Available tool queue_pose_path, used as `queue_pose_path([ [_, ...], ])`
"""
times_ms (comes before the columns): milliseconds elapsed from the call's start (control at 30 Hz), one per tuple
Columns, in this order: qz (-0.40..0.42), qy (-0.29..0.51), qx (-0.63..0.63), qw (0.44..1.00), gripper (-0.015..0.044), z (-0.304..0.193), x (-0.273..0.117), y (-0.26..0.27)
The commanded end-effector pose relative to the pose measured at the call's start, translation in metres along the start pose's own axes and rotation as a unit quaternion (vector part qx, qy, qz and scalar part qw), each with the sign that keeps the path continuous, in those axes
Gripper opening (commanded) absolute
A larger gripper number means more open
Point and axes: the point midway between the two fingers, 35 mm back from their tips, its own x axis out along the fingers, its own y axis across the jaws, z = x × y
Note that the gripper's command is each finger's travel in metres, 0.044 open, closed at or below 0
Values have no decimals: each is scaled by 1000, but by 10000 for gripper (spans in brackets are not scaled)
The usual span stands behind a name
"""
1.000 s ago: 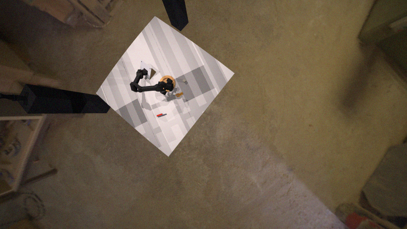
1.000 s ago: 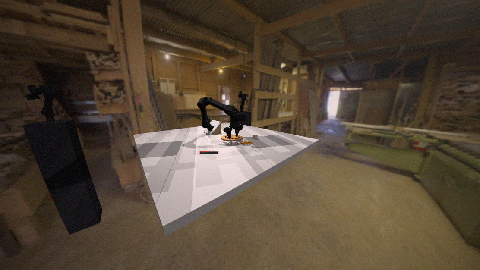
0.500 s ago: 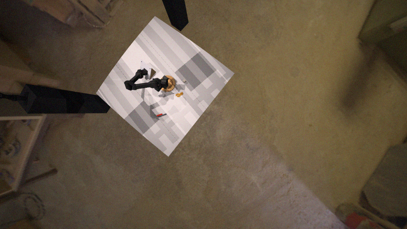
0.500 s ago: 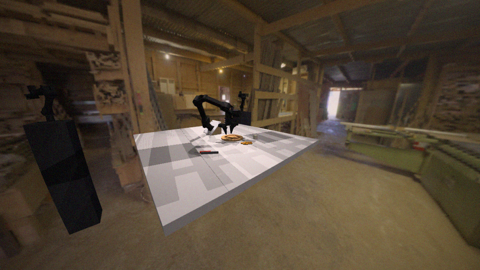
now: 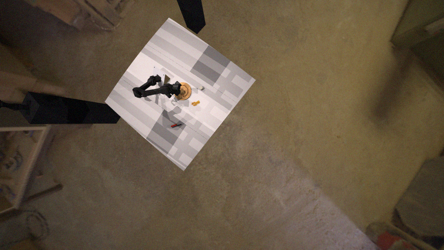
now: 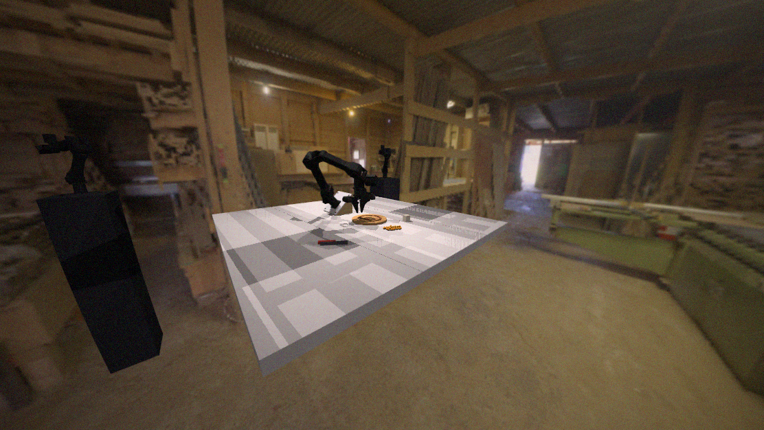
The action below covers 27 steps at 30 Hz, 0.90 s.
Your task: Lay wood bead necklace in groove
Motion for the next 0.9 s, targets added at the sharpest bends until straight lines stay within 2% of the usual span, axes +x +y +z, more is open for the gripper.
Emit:
queue_pose_path([
  [0,1,-2,1,1000,120,1,1,0],
  [700,-2,0,1,1000,120,-1,30,-1],
  [867,1,1,2,1000,0,-1,28,0],
])
